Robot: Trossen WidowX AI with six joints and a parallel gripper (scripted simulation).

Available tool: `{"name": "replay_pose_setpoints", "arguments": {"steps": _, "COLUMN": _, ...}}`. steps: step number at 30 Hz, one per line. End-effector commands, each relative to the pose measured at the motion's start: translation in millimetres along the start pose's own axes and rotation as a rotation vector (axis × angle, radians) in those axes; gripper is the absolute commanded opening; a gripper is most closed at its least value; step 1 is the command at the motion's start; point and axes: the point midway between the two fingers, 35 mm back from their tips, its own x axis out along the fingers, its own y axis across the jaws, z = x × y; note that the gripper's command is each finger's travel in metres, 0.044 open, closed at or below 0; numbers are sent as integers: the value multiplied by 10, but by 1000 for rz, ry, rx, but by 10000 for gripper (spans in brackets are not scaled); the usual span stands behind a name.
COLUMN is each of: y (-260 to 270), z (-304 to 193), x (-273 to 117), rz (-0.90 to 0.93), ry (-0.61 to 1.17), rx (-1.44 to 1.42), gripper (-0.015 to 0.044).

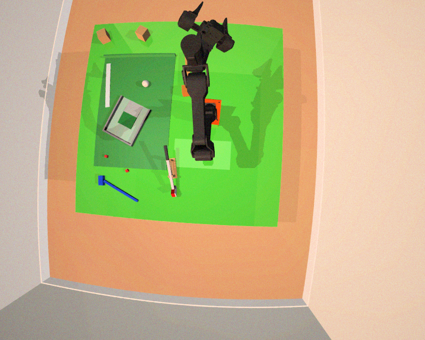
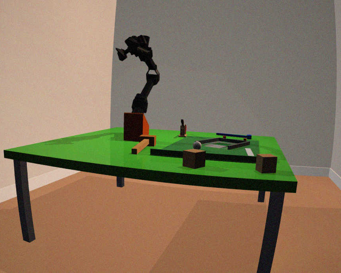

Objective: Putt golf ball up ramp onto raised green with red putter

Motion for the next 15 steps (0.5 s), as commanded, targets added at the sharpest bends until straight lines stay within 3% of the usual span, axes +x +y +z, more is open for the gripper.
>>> {"name": "replay_pose_setpoints", "arguments": {"steps": 1, "y": 448, "z": -298, "x": -225, "rz": 140, "ry": 85, "rx": -181, "gripper": 440}}
{"name": "replay_pose_setpoints", "arguments": {"steps": 15, "y": 1303, "z": -1558, "x": -1240, "rz": 605, "ry": 343, "rx": -840, "gripper": 440}}
